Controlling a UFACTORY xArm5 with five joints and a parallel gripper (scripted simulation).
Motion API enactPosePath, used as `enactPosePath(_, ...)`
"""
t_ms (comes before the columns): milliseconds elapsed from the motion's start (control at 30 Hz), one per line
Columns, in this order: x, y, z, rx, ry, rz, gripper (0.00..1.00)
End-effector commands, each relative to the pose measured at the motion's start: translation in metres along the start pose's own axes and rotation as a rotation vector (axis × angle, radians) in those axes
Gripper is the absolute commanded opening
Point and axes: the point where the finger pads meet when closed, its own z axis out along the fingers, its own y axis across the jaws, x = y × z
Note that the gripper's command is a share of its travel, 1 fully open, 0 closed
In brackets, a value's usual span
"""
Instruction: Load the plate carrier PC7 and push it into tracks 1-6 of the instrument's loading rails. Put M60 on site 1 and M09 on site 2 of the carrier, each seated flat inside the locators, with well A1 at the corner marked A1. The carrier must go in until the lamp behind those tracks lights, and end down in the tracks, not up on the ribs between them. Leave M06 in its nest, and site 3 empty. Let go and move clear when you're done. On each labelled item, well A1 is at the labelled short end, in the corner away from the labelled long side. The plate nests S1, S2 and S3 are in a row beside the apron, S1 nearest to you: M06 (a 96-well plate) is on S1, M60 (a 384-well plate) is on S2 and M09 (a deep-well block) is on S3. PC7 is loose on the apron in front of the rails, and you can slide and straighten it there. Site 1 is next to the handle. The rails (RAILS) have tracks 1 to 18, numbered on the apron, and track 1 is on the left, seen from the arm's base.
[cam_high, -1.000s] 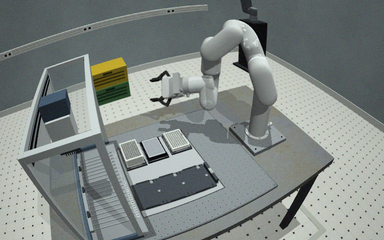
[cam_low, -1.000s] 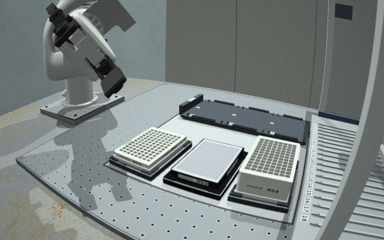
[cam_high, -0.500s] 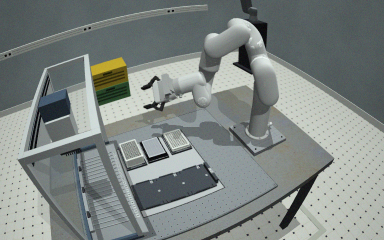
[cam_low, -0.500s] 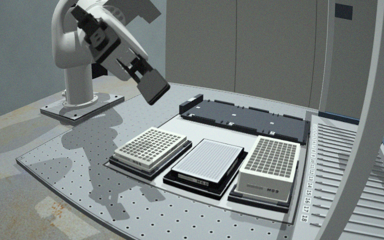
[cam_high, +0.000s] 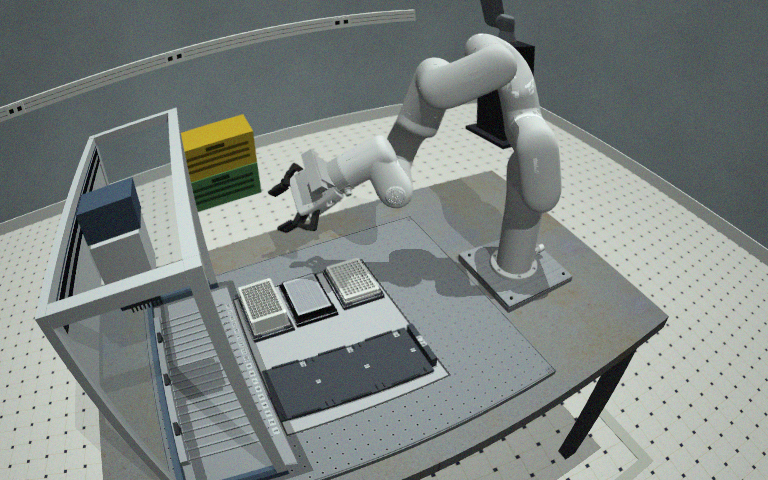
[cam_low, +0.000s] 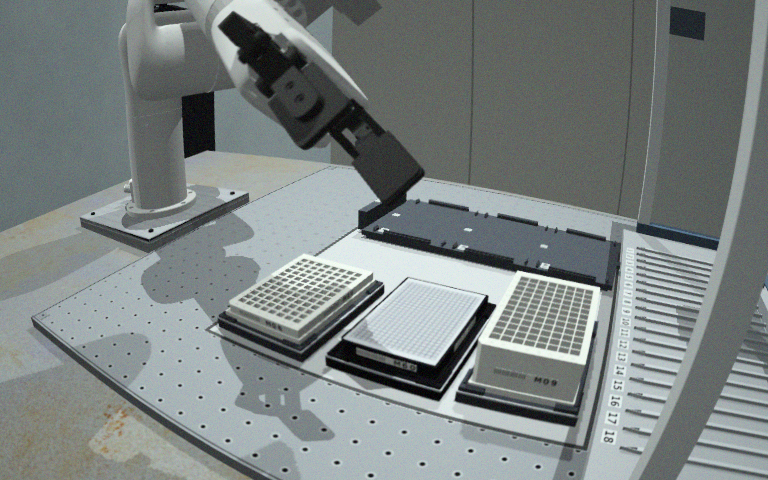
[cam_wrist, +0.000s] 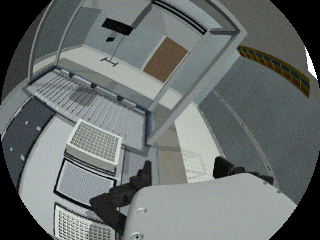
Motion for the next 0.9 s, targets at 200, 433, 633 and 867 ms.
enactPosePath(200, 0.022, -0.027, 0.006, 0.125, -0.074, 0.049, 1.0)
enactPosePath(433, 0.037, -0.049, 0.004, 0.206, -0.134, 0.079, 1.0)
enactPosePath(633, 0.049, -0.067, -0.002, 0.257, -0.178, 0.096, 1.0)
enactPosePath(867, 0.06, -0.085, -0.012, 0.327, -0.248, 0.118, 1.0)
